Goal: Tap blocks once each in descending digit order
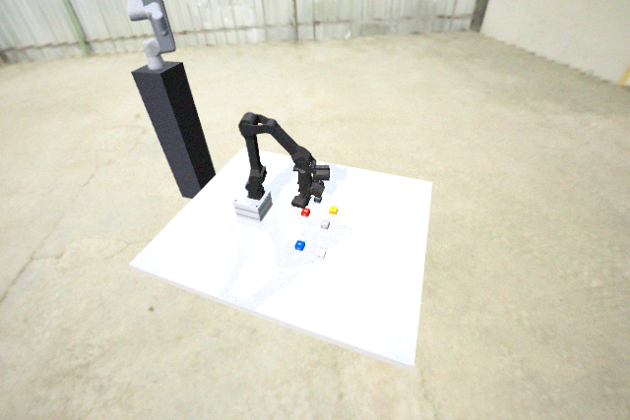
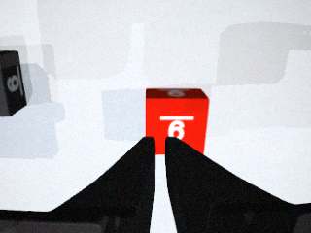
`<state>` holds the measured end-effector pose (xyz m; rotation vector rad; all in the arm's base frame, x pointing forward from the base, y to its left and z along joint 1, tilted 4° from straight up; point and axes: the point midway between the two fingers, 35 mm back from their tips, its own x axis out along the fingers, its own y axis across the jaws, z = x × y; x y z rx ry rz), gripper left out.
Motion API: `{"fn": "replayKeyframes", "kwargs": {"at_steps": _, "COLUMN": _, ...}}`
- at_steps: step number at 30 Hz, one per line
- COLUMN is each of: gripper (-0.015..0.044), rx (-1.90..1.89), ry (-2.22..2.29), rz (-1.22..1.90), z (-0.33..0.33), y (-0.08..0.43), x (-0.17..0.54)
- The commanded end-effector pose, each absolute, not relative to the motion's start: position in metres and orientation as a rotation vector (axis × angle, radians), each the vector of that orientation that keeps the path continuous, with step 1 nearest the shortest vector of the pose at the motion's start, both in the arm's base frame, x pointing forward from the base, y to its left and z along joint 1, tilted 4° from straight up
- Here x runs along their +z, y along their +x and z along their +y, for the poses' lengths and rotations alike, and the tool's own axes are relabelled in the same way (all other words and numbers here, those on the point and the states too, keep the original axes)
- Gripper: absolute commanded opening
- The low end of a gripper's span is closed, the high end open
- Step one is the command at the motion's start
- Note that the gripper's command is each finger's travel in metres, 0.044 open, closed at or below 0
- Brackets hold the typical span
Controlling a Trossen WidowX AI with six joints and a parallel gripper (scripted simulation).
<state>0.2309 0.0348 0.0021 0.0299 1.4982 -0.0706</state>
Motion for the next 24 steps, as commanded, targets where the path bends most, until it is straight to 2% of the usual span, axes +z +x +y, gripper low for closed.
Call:
{"fn": "replayKeyframes", "kwargs": {"at_steps": 1, "gripper": 0.002, "rx": -0.075, "ry": 0.025, "rz": 1.498, "z": 0.034, "y": 0.231, "x": -0.001}}
{"fn": "replayKeyframes", "kwargs": {"at_steps": 24, "gripper": 0.002, "rx": -0.075, "ry": 0.025, "rz": 1.498, "z": 0.033, "y": 0.233, "x": -0.029}}
